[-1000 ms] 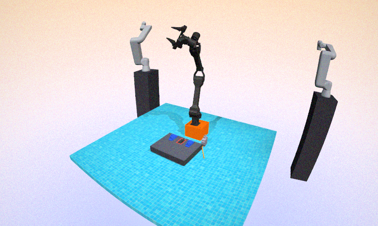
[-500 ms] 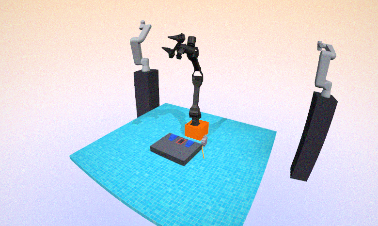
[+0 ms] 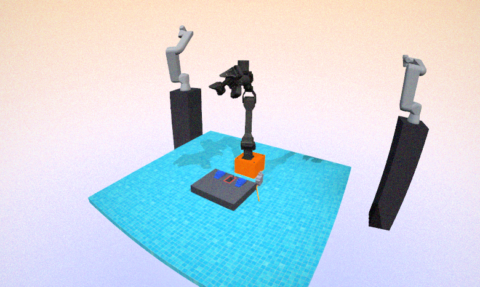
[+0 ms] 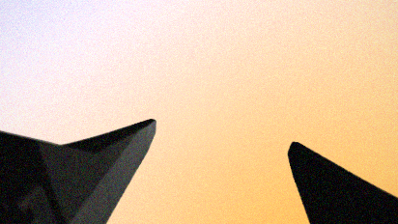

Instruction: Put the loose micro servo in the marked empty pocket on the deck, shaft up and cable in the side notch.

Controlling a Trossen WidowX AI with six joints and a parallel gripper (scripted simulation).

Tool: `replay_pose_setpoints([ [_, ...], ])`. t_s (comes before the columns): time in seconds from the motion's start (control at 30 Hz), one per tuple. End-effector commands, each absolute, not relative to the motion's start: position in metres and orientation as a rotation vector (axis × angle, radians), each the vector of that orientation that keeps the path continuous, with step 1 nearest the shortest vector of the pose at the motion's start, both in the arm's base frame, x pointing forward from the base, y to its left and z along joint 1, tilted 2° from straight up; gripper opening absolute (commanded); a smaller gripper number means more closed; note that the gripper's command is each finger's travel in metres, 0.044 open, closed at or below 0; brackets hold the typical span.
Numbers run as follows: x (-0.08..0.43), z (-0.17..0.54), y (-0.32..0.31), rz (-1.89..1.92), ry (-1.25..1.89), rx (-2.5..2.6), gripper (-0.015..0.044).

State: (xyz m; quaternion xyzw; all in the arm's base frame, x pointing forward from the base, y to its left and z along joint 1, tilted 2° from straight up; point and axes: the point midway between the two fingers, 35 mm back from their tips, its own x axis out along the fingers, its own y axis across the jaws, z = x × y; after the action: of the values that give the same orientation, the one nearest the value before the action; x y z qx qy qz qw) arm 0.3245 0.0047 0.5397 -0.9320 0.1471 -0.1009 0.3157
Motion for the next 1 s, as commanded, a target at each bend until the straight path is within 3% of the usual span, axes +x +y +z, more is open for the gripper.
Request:
replay_pose_setpoints([
  [0.0,0.34,0.503,0.027,-0.115,0.333,-2.5,0.044],
  [0.47,0.351,0.36,0.104,0.465,0.138,-2.595,0.044],
  [0.97,0.295,0.203,0.158,1.138,-0.018,-2.572,0.044],
])
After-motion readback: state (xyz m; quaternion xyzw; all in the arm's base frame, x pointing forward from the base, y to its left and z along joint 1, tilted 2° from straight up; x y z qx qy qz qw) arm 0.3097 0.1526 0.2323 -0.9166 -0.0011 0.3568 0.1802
